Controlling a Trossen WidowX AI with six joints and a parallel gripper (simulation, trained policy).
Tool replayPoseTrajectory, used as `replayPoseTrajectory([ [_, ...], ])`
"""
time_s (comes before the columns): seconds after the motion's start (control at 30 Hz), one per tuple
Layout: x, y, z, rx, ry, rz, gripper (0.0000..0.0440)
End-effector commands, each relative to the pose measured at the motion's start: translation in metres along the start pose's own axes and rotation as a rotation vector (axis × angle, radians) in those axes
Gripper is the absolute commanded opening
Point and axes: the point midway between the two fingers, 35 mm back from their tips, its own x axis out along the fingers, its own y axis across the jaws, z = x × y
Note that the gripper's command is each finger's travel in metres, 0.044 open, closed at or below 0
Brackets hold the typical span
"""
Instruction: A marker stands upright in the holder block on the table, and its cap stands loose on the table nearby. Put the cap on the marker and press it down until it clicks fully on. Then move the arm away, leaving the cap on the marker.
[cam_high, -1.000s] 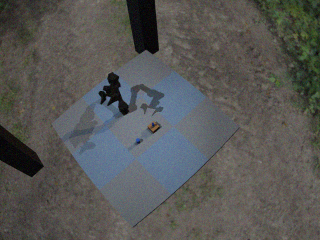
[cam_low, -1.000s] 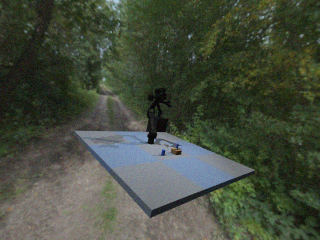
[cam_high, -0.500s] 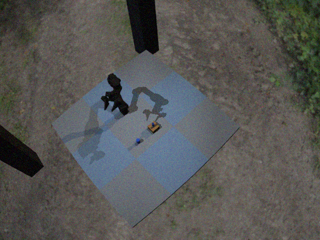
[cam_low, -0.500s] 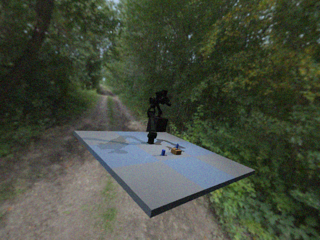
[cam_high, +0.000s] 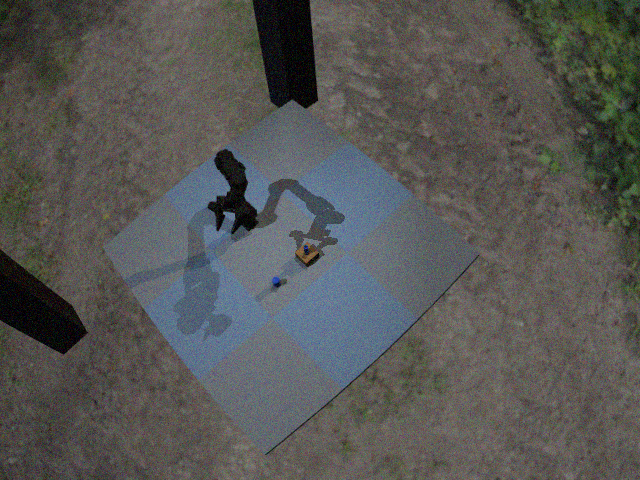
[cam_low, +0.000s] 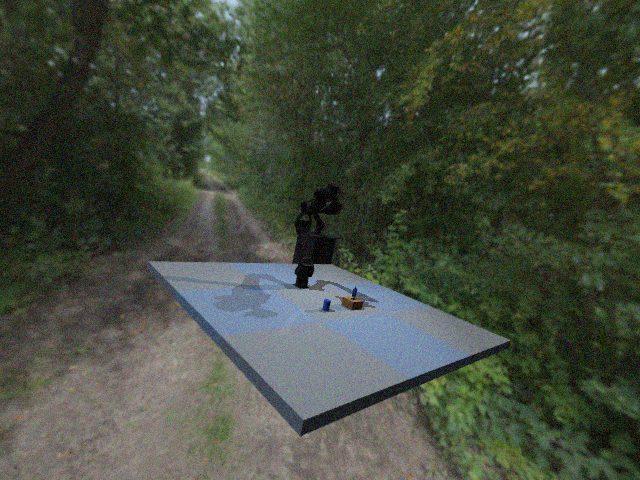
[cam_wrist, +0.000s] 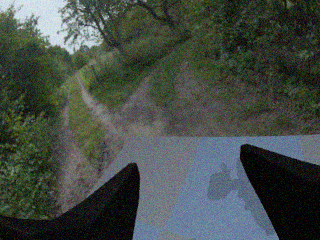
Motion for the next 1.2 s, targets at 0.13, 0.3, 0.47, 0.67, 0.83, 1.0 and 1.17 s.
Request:
replayPoseTrajectory([
  [0.13, 0.011, 0.01, -0.02, -0.011, 0.074, 0.004, 0.0312],
  [0.3, 0.018, 0.015, -0.033, -0.017, 0.123, 0.004, 0.0312],
  [0.47, 0.024, 0.021, -0.045, -0.022, 0.173, 0.002, 0.0313],
  [0.67, 0.032, 0.027, -0.061, -0.026, 0.233, -0.002, 0.0314],
  [0.83, 0.038, 0.032, -0.074, -0.029, 0.283, -0.007, 0.0314],
  [1.0, 0.043, 0.037, -0.087, -0.031, 0.333, -0.015, 0.0314],
  [1.17, 0.049, 0.041, -0.1, -0.032, 0.383, -0.024, 0.0315],
])
